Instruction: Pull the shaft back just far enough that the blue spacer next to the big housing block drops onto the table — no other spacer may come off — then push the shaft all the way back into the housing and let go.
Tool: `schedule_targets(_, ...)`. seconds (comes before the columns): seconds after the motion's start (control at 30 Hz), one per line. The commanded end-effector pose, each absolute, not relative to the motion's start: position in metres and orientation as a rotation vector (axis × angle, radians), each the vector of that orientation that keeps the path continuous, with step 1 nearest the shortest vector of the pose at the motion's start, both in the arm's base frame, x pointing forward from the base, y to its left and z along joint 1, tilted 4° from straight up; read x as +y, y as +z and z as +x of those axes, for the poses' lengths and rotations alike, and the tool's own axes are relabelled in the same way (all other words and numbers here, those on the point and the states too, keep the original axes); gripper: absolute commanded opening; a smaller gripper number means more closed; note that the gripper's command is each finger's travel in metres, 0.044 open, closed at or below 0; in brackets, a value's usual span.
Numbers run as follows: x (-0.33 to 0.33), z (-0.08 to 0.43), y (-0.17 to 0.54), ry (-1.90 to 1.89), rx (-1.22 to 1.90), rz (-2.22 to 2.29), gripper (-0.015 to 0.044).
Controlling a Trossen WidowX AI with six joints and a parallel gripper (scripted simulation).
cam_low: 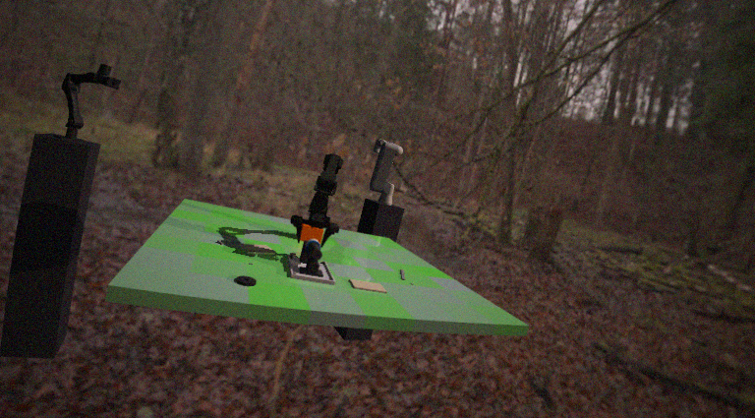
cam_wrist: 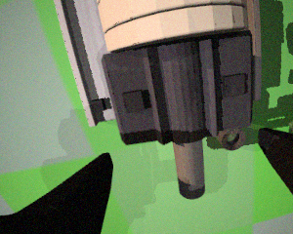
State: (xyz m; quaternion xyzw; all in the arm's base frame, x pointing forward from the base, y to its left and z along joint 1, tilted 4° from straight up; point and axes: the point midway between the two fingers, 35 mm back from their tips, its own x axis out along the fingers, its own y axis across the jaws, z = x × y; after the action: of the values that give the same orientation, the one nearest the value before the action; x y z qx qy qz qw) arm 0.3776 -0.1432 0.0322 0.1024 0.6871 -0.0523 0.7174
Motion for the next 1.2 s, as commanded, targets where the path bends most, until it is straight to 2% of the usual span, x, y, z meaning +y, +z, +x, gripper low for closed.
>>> schedule_targets(0.0,-0.144,0.377,0.031,-0.121,1.523,0.226,0.044)
schedule_targets(1.17,-0.143,0.378,0.014,-0.121,1.523,0.226,0.044)
